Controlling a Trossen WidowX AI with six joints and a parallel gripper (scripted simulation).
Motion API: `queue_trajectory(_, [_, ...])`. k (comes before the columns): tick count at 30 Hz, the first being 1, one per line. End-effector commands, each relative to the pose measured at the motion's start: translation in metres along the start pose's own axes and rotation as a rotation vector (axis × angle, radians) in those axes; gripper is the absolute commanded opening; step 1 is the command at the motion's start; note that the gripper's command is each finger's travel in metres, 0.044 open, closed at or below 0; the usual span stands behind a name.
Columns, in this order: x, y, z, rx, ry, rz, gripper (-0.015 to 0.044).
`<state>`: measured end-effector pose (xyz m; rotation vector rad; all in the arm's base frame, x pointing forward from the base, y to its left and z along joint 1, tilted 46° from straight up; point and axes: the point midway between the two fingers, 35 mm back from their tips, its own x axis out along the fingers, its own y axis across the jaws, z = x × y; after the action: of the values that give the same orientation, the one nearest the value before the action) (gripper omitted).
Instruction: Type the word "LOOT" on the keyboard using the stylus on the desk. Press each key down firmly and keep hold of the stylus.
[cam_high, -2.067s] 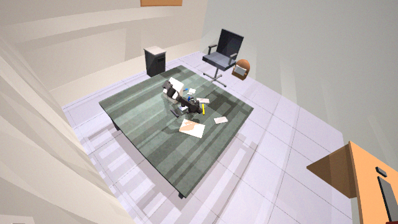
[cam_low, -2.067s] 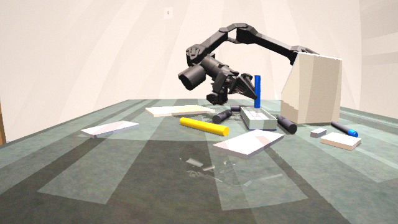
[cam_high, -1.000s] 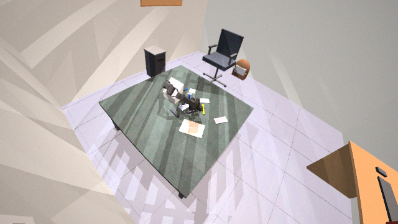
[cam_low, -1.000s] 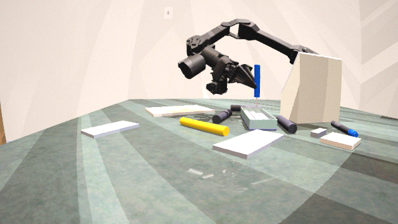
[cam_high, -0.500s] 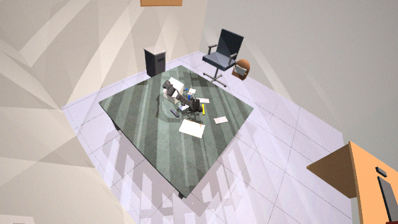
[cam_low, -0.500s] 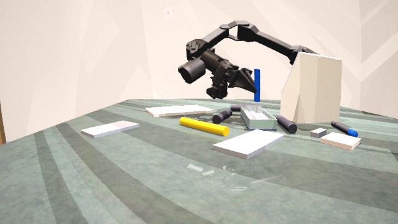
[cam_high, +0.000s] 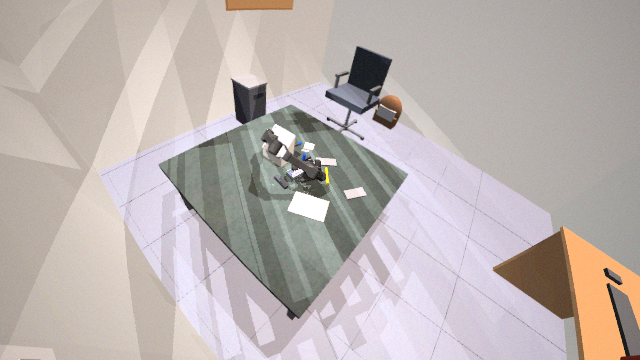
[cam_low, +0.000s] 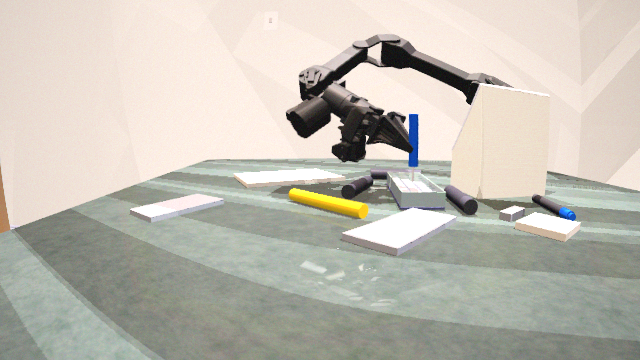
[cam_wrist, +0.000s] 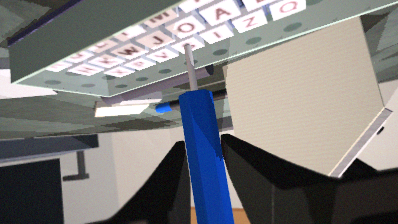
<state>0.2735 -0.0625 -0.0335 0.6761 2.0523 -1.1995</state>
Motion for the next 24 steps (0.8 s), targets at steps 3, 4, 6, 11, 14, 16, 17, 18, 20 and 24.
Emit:
queue_trajectory(3, [0.0020,0.0000,0.0032,-0.002,-0.001,-0.002,0.0081])
queue_trajectory(4, [0.0022,0.0000,0.0036,-0.002,-0.001,-0.002,0.0081])
queue_trajectory(6, [0.0027,0.0000,0.0045,-0.002,-0.001,-0.002,0.0081])
queue_trajectory(11, [0.0029,0.0000,0.0049,-0.002,-0.001,-0.002,0.0081])
queue_trajectory(14, [0.0034,0.0000,0.0058,-0.002,-0.001,-0.002,0.0081])
queue_trajectory(16, [0.0038,0.0000,0.0064,-0.002,-0.001,-0.002,0.0081])
queue_trajectory(17, [0.0040,0.0000,0.0067,-0.002,-0.001,-0.002,0.0081])
queue_trajectory(18, [0.0042,0.0000,0.0071,-0.002,-0.001,-0.002,0.0081])
queue_trajectory(20, [0.0047,0.0000,0.0080,-0.002,-0.001,-0.002,0.0081])
queue_trajectory(24, [0.0055,-0.0001,0.0094,-0.002,-0.001,-0.002,0.0081])
